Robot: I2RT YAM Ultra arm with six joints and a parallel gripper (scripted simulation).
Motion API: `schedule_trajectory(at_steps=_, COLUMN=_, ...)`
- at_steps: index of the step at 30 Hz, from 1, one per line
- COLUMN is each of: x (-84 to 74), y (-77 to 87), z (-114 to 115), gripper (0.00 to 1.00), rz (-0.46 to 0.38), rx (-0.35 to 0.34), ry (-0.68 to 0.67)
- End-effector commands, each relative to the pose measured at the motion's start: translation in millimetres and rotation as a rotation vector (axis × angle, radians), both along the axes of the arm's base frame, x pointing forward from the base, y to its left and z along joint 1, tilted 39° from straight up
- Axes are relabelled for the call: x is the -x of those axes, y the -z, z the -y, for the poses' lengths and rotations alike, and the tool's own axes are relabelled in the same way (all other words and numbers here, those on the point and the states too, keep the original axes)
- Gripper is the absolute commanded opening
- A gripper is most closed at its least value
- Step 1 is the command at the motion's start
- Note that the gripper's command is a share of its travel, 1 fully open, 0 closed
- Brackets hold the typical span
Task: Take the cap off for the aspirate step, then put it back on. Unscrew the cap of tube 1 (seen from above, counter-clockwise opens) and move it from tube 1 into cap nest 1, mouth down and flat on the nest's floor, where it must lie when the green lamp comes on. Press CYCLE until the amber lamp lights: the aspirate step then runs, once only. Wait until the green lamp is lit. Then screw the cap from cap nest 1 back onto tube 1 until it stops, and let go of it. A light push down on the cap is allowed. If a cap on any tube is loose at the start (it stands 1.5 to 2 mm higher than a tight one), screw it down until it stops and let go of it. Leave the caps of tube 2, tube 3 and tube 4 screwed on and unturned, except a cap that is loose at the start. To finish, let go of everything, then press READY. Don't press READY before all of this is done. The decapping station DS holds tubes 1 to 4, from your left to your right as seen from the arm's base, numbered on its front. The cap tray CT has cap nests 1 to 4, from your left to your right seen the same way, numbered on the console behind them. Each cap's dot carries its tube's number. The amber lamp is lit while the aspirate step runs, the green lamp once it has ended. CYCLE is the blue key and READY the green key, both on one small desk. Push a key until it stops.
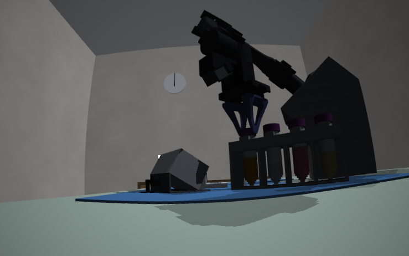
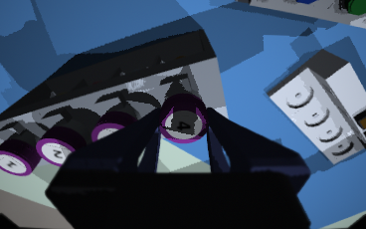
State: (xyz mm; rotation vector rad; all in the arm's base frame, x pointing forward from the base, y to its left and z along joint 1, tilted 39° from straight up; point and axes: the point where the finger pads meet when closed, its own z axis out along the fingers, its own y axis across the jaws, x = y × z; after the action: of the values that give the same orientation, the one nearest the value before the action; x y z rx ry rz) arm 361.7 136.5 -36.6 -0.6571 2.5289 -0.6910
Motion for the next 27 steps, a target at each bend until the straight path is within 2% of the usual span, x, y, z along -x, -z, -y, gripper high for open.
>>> schedule_trajectory(at_steps=1, x=-1.7, y=-2.3, z=-4.0, gripper=0.0, rz=0.062, rx=-0.088, ry=0.108)
schedule_trajectory(at_steps=7, x=-1.7, y=-2.3, z=-4.0, gripper=0.0, rz=0.085, rx=-0.124, ry=0.162)
schedule_trajectory(at_steps=27, x=-1.7, y=-2.3, z=-4.0, gripper=0.0, rz=0.085, rx=-0.124, ry=0.162)
